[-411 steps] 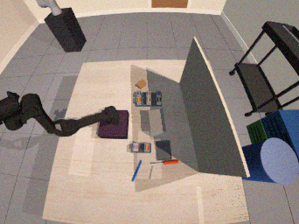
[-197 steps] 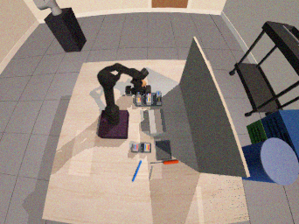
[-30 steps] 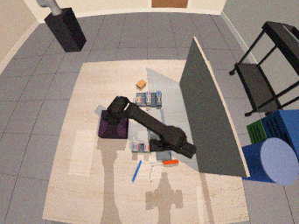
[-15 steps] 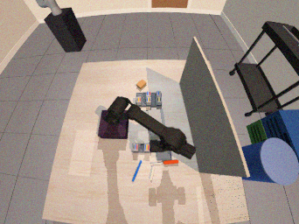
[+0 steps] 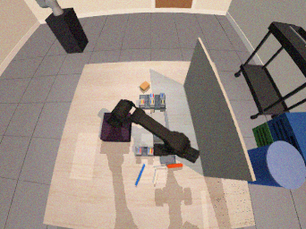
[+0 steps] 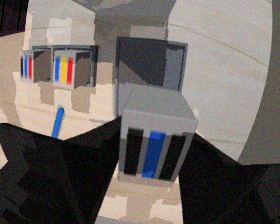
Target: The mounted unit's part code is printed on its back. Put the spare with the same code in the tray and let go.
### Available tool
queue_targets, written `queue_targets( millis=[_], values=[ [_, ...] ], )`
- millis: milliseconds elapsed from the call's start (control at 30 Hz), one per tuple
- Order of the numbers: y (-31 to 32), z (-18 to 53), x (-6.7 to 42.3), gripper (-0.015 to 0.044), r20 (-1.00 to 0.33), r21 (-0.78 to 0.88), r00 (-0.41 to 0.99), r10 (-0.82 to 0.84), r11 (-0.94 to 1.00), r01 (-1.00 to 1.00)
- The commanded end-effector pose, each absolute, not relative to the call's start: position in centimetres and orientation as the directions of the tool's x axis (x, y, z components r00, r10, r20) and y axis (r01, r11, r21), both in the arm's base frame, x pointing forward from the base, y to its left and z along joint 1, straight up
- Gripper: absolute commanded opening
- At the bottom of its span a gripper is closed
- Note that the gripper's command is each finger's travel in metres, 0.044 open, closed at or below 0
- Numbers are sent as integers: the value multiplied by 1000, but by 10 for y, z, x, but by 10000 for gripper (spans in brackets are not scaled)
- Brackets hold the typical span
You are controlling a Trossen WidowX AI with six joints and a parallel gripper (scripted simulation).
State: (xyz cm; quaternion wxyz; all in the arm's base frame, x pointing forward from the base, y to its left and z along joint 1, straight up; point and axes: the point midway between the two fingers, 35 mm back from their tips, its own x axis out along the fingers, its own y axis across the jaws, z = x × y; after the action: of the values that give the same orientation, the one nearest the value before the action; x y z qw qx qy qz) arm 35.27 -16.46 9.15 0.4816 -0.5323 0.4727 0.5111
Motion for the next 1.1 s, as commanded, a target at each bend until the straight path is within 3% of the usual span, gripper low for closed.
queue_targets(
  millis=[0, 1067],
  values=[
    [-165, 88, 353, 0, -999, -28, 30, -15, -94, -995],
    [-166, 57, 354, 0, -999, -28, 30, -15, -94, -995]
  ],
)
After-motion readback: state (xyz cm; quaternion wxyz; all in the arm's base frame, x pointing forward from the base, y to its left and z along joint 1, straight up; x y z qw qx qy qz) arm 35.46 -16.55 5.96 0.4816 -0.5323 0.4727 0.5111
